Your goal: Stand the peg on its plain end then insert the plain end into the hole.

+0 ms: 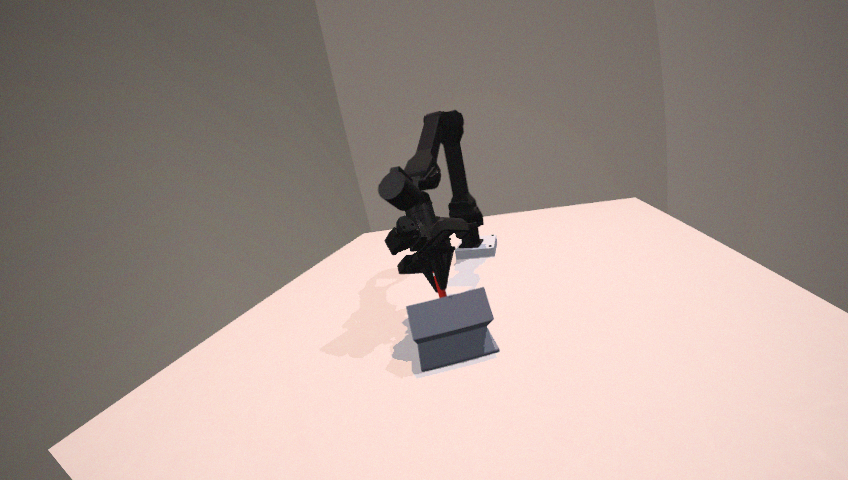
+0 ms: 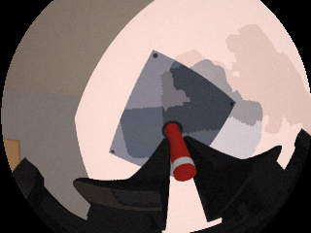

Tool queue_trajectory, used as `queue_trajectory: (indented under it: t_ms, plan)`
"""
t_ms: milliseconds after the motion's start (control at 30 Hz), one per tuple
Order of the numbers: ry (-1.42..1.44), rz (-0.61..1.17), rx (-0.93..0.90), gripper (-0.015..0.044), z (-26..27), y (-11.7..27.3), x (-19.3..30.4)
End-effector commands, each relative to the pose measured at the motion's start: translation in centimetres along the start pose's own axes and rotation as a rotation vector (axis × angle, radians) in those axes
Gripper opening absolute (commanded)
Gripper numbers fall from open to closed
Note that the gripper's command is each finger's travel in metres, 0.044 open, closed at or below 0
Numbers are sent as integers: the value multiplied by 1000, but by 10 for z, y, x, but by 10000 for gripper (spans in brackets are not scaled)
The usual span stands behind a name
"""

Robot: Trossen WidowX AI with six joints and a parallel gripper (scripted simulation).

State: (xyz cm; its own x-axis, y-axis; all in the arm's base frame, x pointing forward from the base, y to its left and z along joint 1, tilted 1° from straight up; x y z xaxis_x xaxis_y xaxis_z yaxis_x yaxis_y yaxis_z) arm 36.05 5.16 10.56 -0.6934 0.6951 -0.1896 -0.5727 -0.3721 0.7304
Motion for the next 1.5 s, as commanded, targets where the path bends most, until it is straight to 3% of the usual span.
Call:
queue_trajectory:
  t_ms: [0,700,1267,1467]
  plan:
    - [-5,-4,1,0,0,-4,-1]
    - [-1,2,3,0,-1,-7,0]
    - [-2,2,3,440,-1,-4,0]
    - [-2,1,4,440,0,5,-1]
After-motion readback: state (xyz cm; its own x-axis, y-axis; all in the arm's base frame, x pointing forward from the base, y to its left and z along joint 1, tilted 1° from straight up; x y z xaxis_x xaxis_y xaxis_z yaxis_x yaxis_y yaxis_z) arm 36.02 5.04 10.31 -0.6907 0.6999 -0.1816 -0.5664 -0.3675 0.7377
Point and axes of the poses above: the point midway between the two fingers, 35 mm back from their tips, its own y axis back along the fingers, its own z axis across the jaws, x = y × z, the point moved 2 cm from there along y, back along the fingers, and after that the axes turned 15 degrees about -y, right-handed, at the moved point
